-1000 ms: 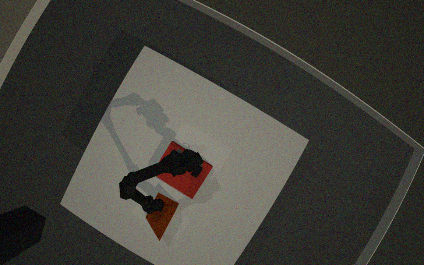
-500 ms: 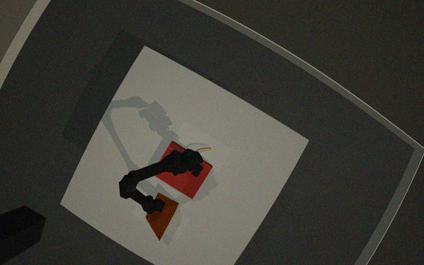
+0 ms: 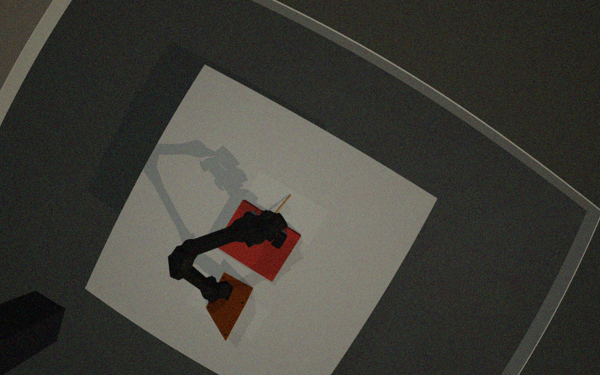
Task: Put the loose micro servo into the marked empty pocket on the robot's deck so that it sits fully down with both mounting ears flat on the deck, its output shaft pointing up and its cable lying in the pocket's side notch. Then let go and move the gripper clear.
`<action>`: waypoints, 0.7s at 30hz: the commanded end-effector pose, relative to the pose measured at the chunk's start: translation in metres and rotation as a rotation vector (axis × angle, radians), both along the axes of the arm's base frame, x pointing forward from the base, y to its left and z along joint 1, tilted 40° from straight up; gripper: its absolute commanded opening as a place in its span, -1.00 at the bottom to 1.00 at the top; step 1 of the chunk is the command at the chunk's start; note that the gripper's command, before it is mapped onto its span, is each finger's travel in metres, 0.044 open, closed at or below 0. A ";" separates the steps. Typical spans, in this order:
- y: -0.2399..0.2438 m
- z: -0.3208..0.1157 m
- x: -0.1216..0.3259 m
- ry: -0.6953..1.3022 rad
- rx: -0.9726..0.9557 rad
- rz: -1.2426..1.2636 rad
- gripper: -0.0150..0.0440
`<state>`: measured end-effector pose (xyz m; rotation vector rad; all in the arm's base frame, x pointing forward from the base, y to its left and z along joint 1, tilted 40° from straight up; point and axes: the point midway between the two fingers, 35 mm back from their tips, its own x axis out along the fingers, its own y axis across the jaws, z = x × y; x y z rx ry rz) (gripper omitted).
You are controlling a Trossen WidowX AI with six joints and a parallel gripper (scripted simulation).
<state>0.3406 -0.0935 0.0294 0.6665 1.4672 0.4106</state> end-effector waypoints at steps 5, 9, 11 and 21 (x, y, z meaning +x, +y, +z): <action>0.004 -0.007 0.001 -0.003 0.002 -0.011 -0.49; 0.006 -0.008 0.001 -0.003 0.002 -0.011 -0.40; 0.006 -0.008 0.000 -0.003 0.002 -0.011 -0.22; -0.011 0.013 -0.003 -0.003 0.001 -0.011 0.14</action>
